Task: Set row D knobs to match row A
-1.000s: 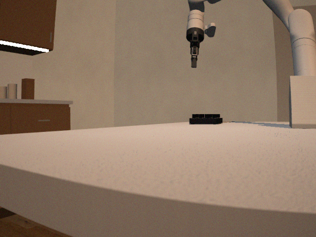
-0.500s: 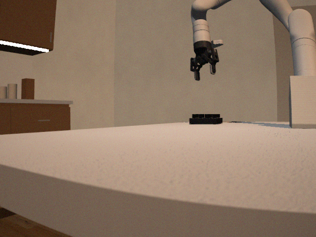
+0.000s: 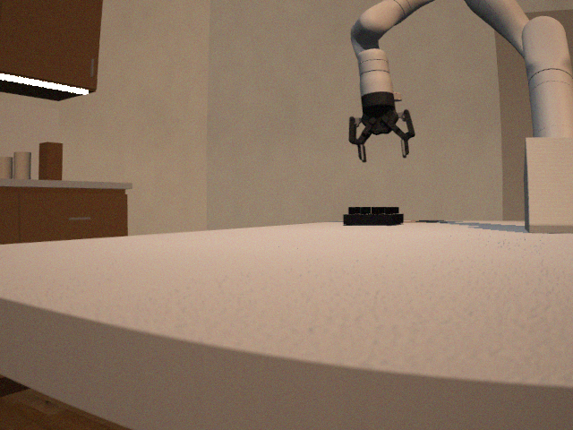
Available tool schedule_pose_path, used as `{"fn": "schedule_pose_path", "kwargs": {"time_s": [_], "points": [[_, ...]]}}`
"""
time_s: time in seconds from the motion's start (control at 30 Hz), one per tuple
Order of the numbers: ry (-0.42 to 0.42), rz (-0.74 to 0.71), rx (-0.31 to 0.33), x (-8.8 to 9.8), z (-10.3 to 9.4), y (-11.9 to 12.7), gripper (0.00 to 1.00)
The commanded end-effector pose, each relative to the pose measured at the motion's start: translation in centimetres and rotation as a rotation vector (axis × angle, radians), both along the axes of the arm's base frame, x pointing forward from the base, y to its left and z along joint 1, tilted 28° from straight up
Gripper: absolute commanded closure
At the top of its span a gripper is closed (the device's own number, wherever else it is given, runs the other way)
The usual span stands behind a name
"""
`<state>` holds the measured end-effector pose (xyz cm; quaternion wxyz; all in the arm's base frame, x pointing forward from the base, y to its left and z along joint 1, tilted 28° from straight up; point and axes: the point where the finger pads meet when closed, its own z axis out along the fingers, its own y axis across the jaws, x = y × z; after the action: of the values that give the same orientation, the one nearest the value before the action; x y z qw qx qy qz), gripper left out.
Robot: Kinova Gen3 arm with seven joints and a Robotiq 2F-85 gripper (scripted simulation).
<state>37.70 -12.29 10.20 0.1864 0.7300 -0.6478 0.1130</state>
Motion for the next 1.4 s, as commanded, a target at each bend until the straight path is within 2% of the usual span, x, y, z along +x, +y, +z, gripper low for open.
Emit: {"fn": "schedule_pose_path", "kwargs": {"time_s": [0.0, 0.27, 0.33, 0.8, 1.37], "points": [[0.050, 0.088, -0.003, -0.8, -0.8, -0.4, 0.00], [0.183, 0.406, -0.016, -1.6, -2.2, -1.4, 0.00], [0.183, 0.406, -0.016, -1.6, -2.2, -1.4, 0.00], [0.370, 0.851, -0.019, -2.6, -4.1, -1.9, 0.00], [0.493, 1.155, -0.014, -3.2, -5.5, -1.7, 0.00]]}}
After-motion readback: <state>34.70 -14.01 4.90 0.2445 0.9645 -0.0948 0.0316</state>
